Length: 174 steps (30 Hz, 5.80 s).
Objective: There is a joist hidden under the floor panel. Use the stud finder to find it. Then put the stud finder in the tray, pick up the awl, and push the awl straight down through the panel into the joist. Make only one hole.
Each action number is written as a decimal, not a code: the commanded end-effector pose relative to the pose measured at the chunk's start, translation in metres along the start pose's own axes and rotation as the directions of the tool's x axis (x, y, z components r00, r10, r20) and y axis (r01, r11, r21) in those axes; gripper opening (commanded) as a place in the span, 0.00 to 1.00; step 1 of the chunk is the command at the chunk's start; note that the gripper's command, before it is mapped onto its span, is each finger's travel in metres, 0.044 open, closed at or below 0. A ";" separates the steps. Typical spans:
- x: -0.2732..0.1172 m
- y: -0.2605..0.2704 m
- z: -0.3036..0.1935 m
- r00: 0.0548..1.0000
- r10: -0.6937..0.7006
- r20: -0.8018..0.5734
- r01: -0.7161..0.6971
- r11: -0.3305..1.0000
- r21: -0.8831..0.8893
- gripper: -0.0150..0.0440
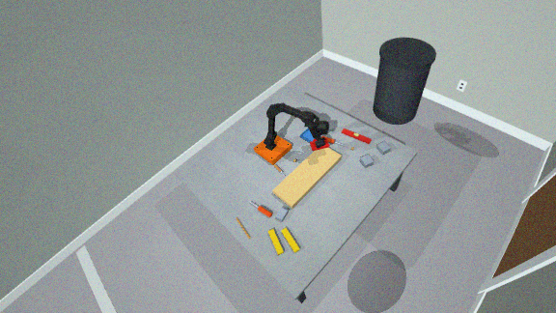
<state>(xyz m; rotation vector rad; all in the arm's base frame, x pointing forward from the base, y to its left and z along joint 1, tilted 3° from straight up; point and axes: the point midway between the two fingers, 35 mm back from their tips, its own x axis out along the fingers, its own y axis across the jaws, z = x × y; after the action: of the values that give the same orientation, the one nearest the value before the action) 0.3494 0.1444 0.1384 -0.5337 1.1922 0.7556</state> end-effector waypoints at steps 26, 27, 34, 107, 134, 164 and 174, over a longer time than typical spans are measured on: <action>0.013 0.187 0.012 0.987 0.156 -0.021 -0.149 0.882 -0.448 0.25; 0.013 0.193 0.010 0.987 0.161 -0.023 -0.154 0.873 -0.462 0.25; 0.013 0.226 0.002 0.981 0.188 -0.037 -0.179 0.825 -0.537 0.25; 0.108 0.231 -0.025 0.981 0.191 -0.040 -0.182 0.822 -0.540 0.52; 0.039 0.090 -0.053 0.995 0.046 -0.085 -0.058 0.988 -0.145 1.00; 0.000 -0.010 -0.349 0.943 0.080 -0.323 0.256 0.445 0.858 1.00; -0.001 -0.003 -0.351 0.943 0.080 -0.323 0.256 0.445 0.858 1.00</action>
<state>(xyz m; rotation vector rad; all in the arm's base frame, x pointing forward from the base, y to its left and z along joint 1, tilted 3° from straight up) 0.1388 -0.1139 0.0368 0.2140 1.6483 -0.1696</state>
